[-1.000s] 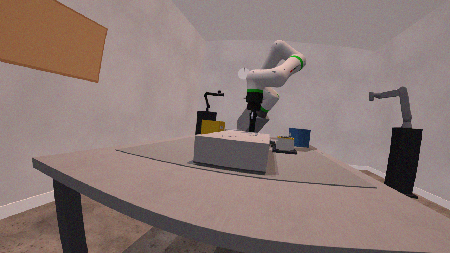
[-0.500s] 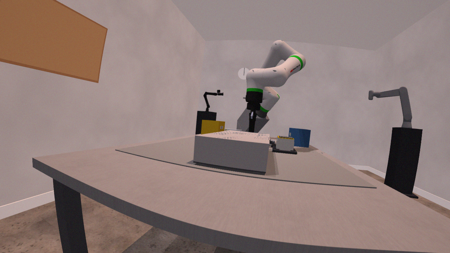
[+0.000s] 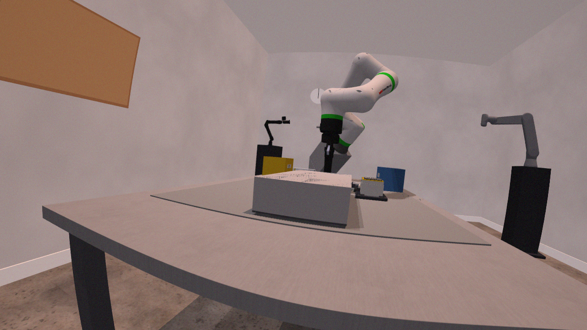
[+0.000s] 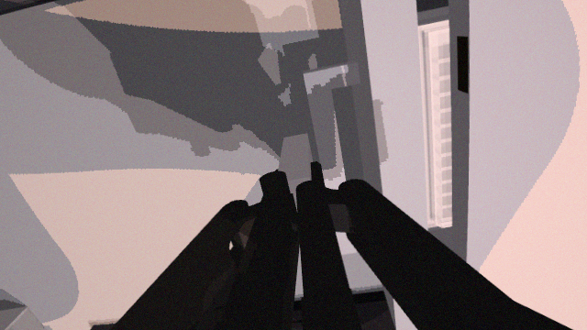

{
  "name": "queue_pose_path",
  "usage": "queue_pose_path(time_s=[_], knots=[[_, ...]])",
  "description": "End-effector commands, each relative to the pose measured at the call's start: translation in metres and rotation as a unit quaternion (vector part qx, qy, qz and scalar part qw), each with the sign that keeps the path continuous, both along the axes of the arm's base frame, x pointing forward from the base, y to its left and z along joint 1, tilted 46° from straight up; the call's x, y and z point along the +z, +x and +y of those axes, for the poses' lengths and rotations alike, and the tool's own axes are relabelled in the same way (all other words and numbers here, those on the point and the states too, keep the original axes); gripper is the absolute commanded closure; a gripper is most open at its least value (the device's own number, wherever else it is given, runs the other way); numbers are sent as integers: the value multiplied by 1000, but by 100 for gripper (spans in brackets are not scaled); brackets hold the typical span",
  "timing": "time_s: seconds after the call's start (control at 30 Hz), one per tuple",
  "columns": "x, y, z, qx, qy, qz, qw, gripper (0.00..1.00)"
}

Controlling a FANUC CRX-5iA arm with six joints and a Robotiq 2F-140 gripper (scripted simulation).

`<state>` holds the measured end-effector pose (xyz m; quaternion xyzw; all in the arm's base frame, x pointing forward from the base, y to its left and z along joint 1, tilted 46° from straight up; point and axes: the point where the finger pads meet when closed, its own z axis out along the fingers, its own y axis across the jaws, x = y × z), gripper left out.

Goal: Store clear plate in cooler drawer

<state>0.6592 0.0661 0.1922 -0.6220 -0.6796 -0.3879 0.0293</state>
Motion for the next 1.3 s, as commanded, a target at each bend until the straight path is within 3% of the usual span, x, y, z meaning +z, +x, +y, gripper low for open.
queue_pose_path(time_s=[0.0, 1.27], knots=[[2, 3, -1, 0, 0, 0, 1000, 100], [7, 11, -1, 0, 0, 0, 1000, 100]])
